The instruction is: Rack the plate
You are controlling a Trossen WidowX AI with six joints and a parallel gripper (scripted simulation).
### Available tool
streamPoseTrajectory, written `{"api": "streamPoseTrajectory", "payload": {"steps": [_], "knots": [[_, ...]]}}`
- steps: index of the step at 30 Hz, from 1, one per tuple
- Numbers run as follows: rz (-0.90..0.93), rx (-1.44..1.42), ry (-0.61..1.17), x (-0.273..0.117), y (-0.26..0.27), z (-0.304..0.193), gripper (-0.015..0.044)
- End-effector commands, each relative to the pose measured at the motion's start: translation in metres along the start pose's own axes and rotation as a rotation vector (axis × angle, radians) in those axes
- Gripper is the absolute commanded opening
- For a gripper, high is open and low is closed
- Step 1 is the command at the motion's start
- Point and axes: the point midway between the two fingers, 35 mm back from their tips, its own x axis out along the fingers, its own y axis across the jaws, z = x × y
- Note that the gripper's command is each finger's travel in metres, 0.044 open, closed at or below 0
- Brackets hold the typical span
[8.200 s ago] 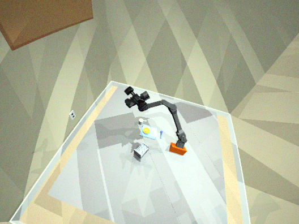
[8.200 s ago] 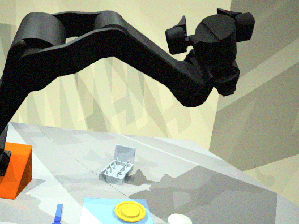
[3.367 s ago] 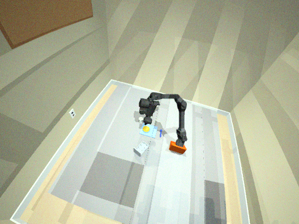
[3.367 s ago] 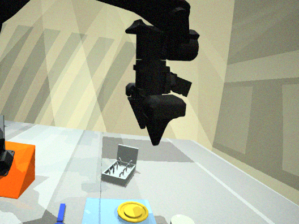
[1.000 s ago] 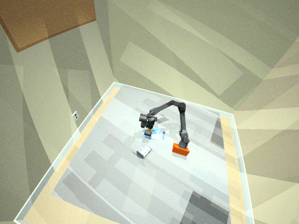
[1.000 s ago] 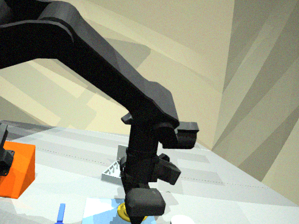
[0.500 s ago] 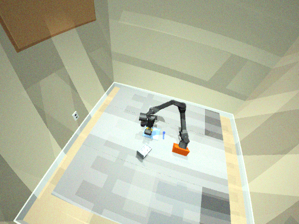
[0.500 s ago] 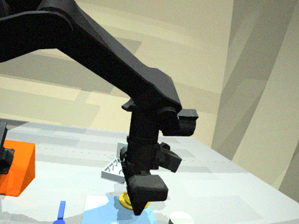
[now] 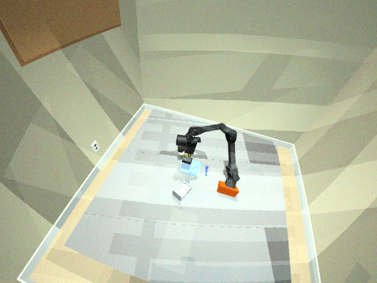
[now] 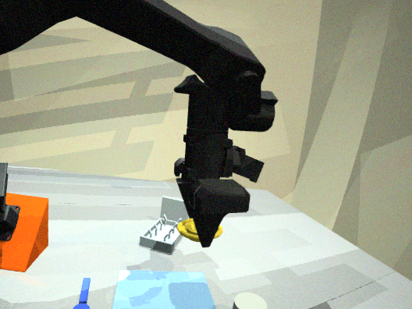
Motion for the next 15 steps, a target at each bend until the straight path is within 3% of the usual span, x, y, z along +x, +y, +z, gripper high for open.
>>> {"api": "streamPoseTrajectory", "payload": {"steps": [1, 15], "knots": [[0.011, 0.006, -0.013, -0.016, 0.000, 0.003, 0.0000], [0.021, -0.002, -0.049, -0.069, 0.000, 0.005, 0.0000]]}}
